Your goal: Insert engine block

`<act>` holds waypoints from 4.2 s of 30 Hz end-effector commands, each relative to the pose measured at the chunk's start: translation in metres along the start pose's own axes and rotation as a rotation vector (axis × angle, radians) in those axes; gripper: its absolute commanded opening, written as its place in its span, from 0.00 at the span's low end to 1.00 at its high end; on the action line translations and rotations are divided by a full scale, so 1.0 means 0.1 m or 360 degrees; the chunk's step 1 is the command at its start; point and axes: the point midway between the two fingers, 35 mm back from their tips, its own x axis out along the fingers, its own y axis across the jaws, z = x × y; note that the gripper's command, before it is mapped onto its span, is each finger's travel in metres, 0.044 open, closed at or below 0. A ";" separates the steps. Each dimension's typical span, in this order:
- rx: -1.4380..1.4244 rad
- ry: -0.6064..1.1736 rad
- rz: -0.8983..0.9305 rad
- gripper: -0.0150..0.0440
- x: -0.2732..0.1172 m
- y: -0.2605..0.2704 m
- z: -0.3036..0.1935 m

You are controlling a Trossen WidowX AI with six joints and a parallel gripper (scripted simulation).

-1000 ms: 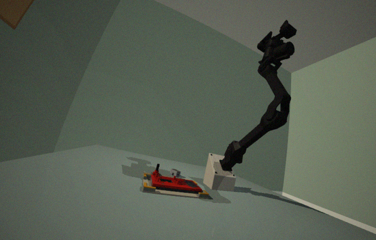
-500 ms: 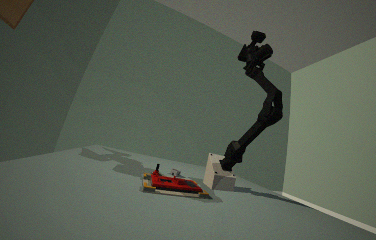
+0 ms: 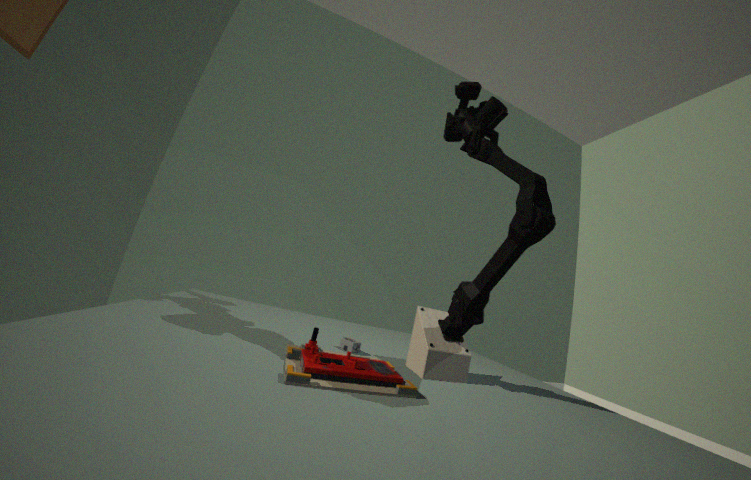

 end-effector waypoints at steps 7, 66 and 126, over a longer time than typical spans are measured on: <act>-0.0202 0.0387 -0.0238 1.00 0.00 -0.65 -0.81; -0.0732 0.3326 -0.1191 1.00 -3.80 -3.11 -3.69; -0.0532 0.4013 -0.1338 0.78 -5.66 -3.34 -3.91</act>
